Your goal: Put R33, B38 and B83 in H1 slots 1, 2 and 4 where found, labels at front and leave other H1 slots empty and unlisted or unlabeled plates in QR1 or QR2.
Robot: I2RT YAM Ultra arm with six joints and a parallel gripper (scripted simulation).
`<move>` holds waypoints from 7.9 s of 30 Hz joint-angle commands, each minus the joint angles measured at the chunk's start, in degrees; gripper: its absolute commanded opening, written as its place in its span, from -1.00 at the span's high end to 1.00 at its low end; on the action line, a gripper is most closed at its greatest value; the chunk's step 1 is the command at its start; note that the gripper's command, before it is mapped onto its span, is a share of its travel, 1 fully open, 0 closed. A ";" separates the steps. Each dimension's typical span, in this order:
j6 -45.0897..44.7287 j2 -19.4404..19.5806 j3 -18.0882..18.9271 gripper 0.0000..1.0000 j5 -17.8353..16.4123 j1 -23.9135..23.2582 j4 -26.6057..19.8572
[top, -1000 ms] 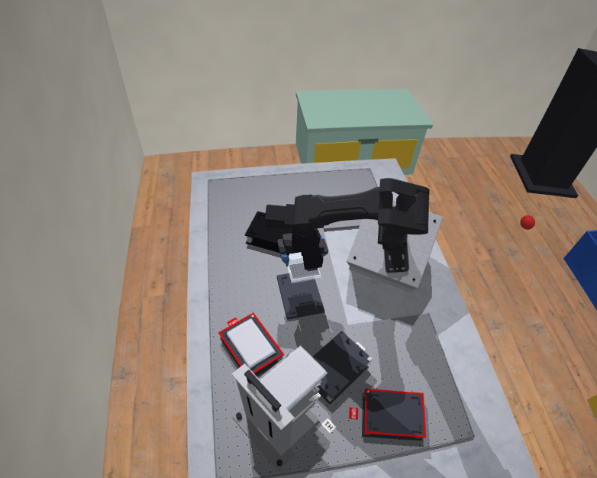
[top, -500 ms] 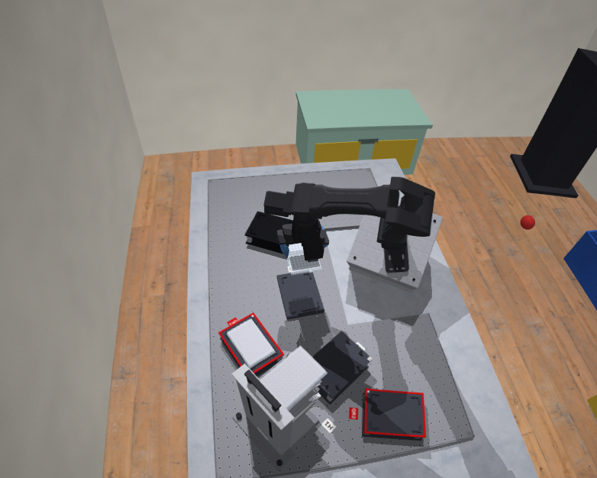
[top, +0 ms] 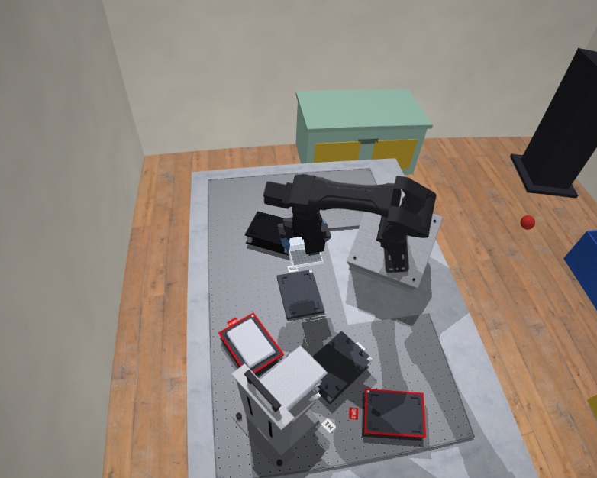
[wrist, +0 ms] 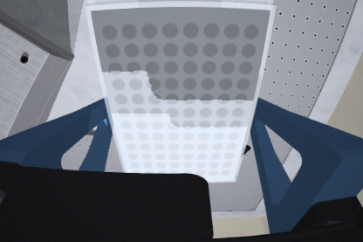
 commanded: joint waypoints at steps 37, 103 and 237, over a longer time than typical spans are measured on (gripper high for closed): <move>56.17 -10.85 5.83 -0.72 4.93 23.79 0.10; 134.24 -10.96 16.29 -0.72 28.71 73.94 2.98; 136.01 4.34 -1.54 -0.72 29.93 77.12 34.02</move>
